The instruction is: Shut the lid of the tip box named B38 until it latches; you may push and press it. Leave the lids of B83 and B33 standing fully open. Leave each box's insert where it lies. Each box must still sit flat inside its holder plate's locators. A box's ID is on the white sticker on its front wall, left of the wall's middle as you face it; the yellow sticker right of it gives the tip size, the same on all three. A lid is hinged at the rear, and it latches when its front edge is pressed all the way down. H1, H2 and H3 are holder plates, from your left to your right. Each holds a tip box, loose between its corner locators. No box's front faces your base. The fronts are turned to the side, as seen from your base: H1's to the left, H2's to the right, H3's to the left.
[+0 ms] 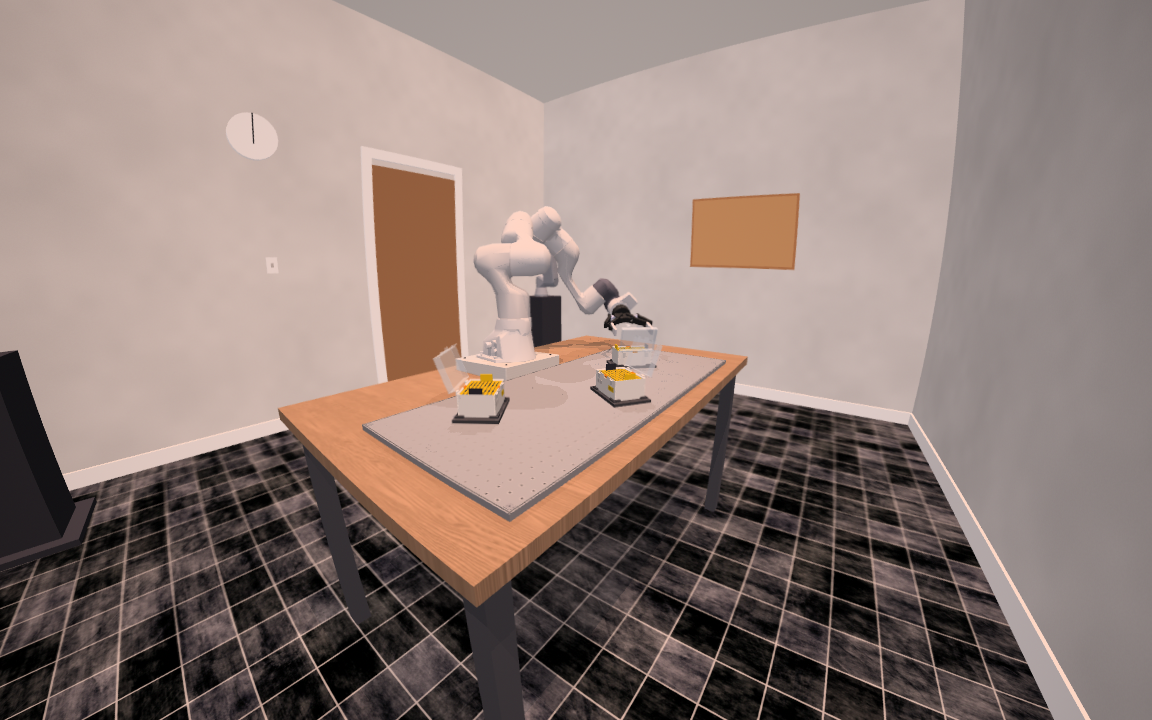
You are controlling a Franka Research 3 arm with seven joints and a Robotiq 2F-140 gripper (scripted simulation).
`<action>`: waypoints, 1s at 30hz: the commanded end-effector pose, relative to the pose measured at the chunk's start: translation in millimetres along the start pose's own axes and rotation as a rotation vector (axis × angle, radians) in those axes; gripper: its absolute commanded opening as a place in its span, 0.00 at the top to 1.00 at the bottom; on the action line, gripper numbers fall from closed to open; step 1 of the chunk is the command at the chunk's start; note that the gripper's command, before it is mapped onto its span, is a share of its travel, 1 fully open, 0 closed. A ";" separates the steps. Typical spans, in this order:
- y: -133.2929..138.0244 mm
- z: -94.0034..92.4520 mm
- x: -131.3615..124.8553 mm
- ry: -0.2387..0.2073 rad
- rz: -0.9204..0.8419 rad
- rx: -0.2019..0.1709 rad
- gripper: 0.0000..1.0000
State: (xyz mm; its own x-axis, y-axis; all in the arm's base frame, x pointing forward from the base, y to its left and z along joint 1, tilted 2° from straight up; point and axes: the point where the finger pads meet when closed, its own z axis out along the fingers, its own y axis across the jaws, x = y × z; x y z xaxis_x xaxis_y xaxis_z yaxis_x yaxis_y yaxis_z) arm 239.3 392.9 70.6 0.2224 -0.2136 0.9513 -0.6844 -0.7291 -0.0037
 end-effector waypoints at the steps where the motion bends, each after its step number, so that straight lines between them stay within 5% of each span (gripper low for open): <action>1: 0.2 -3.6 19.4 0.010 -0.015 -0.002 0.00; 22: -1.2 -29.1 110.9 0.010 -0.015 -0.002 0.00; 30: -1.2 -29.1 110.9 0.010 -0.015 -0.002 0.00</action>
State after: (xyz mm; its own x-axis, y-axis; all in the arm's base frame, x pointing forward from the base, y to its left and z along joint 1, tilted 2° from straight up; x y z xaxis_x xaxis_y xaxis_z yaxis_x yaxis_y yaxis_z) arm 244.4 391.6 182.4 0.2215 -0.2140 0.9514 -0.6837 -0.7297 -0.0049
